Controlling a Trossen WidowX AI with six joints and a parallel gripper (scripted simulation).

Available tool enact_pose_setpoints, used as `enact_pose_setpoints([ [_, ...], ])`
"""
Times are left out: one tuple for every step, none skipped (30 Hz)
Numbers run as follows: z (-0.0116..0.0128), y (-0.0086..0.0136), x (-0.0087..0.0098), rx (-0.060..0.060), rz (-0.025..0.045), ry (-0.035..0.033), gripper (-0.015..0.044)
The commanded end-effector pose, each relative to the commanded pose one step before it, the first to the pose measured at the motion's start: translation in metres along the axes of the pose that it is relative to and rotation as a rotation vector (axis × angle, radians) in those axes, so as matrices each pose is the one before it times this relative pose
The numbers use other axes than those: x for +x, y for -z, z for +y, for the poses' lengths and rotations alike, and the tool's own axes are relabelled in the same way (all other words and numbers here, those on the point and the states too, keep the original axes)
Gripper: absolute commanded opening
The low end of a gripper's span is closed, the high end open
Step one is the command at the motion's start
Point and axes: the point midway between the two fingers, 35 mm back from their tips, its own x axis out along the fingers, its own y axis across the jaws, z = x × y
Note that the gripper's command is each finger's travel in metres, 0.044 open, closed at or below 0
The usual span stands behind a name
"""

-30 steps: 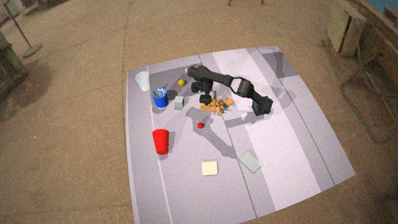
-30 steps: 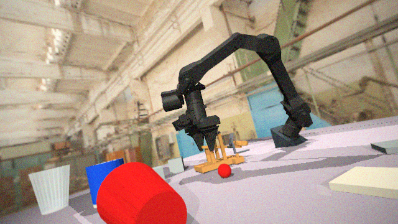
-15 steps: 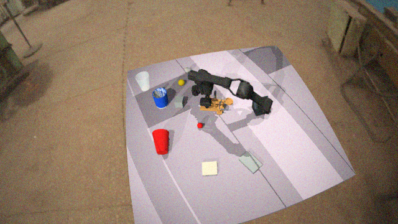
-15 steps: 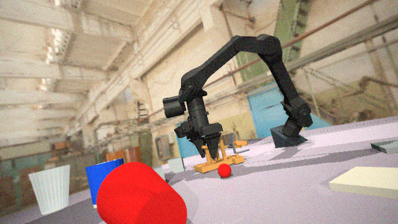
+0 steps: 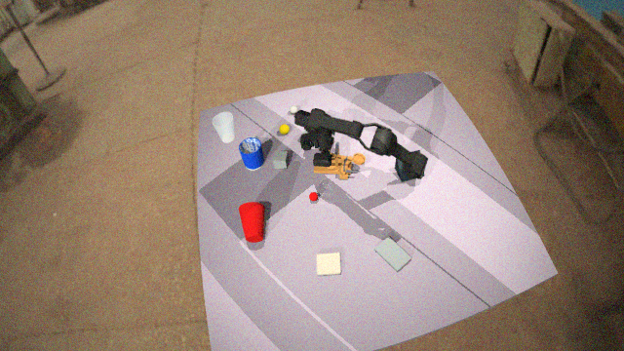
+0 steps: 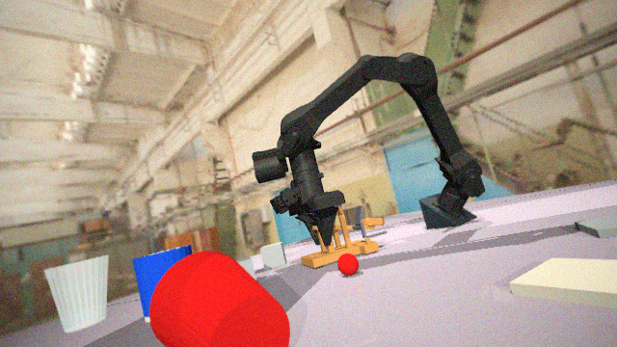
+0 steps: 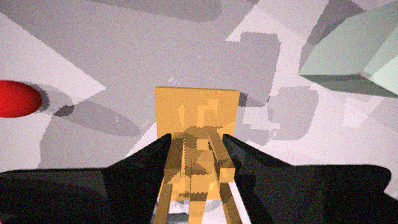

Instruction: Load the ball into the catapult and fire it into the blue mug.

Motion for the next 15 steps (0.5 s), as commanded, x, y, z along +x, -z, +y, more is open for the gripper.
enact_pose_setpoints([
  [0.00006, 0.00009, -0.00034, -0.0002, 0.00039, -0.00014, 0.0098],
  [0.00000, 0.00000, 0.00000, 0.0000, 0.00000, 0.00000, 0.0092],
  [-0.00006, -0.00017, -0.00200, 0.0000, -0.00007, 0.00015, 0.0065],
  [-0.00015, -0.00043, -0.00602, 0.0001, -0.00018, 0.00040, 0.0039],
  [-0.00020, -0.00042, -0.01009, 0.0002, -0.00020, 0.00054, 0.0013],
  [-0.00016, 0.00001, -0.01322, 0.0002, -0.00009, 0.00046, 0.0000],
  [-0.00004, 0.00043, -0.01023, 0.0001, 0.00005, 0.00015, 0.0000],
  [0.00002, 0.00044, -0.00615, 0.0001, 0.00008, 0.00001, 0.0000],
  [0.00001, 0.00018, -0.00205, 0.0000, 0.00004, -0.00001, 0.0000],
  [0.00000, 0.00000, 0.00000, 0.0000, 0.00000, 0.00000, 0.0000],
  [0.00000, 0.00000, 0.00000, 0.0000, 0.00000, 0.00000, 0.0000],
  [-0.00057, -0.00078, 0.00137, 0.0035, -0.00099, -0.00189, 0.0000],
  [-0.00001, -0.00003, 0.00027, 0.0000, -0.00001, 0.00000, 0.0000],
  [-0.00002, -0.00008, 0.00081, 0.0001, -0.00004, -0.00002, 0.0000],
  [-0.00002, -0.00010, 0.00107, 0.0001, -0.00005, -0.00002, 0.0000],
])
